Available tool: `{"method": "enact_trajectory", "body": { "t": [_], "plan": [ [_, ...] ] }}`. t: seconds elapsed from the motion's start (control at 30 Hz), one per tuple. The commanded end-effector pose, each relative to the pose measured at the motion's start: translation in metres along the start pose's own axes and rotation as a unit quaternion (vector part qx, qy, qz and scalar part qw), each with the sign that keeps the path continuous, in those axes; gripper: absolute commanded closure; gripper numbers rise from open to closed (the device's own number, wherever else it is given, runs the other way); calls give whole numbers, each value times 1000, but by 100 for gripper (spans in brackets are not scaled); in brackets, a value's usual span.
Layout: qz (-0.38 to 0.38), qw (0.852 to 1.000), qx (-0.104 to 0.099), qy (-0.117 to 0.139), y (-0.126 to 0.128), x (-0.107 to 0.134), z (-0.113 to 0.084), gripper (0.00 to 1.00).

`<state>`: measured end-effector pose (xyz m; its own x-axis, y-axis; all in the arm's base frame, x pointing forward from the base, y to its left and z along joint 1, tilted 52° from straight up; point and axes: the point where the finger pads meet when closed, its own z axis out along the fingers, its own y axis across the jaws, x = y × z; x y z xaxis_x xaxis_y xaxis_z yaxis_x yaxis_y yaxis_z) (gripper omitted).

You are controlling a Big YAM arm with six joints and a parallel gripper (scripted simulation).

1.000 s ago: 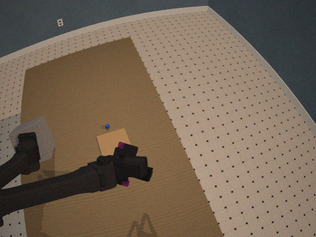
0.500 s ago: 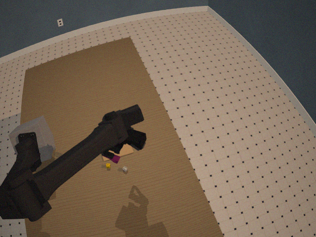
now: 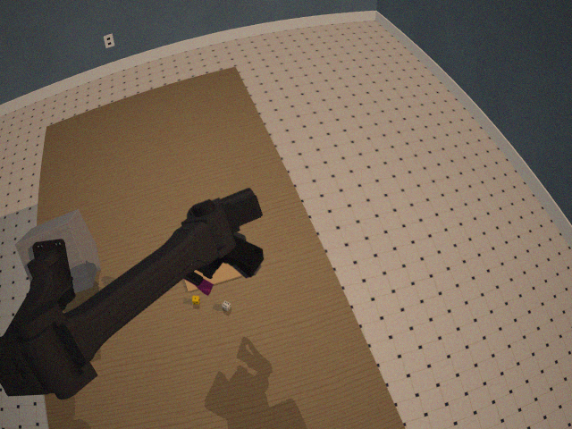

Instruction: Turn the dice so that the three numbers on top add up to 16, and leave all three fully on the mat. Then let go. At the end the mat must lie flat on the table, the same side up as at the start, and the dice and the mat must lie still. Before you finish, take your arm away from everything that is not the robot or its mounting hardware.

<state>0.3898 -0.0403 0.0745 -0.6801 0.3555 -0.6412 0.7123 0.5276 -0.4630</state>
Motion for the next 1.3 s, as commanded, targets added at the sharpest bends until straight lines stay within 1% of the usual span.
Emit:
{"method": "enact_trajectory", "body": {
  "t": [0.0,0.27,0.37,0.47,0.57,0.63,0.67,0.73,0.83,0.97,1.0,1.03,1.07,1.1,1.13,1.2,1.23,1.27],
  "plan": [
    [10,1000,0,-2,1,-2,0,0],
    [7,1000,0,-2,1,-2,0,0],
    [-5,1000,2,-1,1,-1,4,0],
    [-35,999,4,1,0,1,8,0],
    [-91,996,3,2,0,1,13,0],
    [-91,996,3,2,0,1,13,0],
    [-112,994,-1,-1,4,-4,12,0],
    [-168,986,3,3,1,1,19,0],
    [-205,979,2,3,1,1,22,0],
    [-273,962,2,3,1,1,27,0],
    [-274,962,2,3,1,1,28,0],
    [-302,953,1,2,3,-1,29,0],
    [-307,952,1,2,3,-1,30,0],
    [-332,943,1,3,2,1,32,0],
    [-345,938,1,4,2,2,33,0],
    [-345,938,1,4,2,2,33,0],
    [-381,924,1,4,2,2,37,0],
    [-398,918,1,4,2,2,38,0]
  ]
}}
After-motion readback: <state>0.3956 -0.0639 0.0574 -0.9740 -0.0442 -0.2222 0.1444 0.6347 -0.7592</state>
